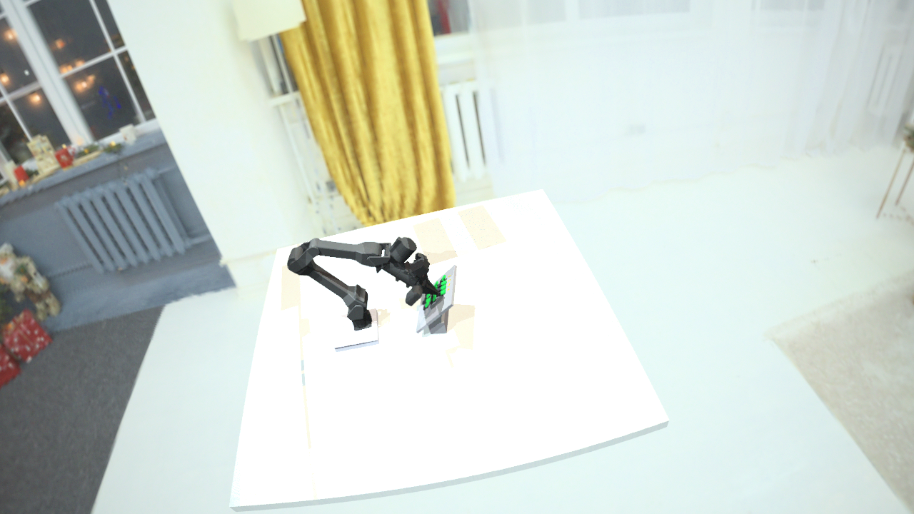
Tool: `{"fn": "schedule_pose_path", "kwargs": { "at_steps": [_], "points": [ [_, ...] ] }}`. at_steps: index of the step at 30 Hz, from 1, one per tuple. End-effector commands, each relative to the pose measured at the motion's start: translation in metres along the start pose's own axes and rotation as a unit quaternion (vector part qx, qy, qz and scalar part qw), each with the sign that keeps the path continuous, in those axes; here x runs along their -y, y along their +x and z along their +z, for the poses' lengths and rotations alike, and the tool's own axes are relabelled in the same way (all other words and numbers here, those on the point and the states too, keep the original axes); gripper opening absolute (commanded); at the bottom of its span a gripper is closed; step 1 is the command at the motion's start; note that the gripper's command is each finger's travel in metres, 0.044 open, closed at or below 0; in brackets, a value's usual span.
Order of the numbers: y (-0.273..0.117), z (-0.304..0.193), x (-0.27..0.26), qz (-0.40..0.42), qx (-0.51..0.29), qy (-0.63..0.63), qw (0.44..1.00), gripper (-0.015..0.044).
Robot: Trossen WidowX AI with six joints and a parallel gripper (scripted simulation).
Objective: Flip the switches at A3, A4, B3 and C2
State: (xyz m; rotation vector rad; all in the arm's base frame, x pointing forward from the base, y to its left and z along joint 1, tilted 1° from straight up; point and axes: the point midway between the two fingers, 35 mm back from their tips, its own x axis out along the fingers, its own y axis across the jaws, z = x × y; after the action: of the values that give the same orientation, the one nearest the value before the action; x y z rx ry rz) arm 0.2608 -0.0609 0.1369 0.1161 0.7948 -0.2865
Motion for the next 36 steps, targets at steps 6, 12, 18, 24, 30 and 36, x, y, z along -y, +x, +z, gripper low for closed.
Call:
{"fn": "schedule_pose_path", "kwargs": {
  "at_steps": [6,12,18,24,30,36],
  "points": [
    [0.0013,-0.0023,-0.0004,0.002,-0.003,-0.002,1.0,0.0],
    [0.0021,-0.0024,-0.0004,0.002,-0.003,-0.002,1.0,0.0],
    [0.0029,-0.0024,-0.0004,0.002,-0.003,-0.002,1.0,0.0],
    [0.0037,-0.0024,-0.0004,0.002,-0.003,-0.002,1.0,0.0],
    [0.0045,-0.0024,-0.0004,0.002,-0.003,-0.002,1.0,0.0],
    [0.0053,-0.0024,-0.0004,0.002,-0.003,-0.002,1.0,0.0]
  ]
}}
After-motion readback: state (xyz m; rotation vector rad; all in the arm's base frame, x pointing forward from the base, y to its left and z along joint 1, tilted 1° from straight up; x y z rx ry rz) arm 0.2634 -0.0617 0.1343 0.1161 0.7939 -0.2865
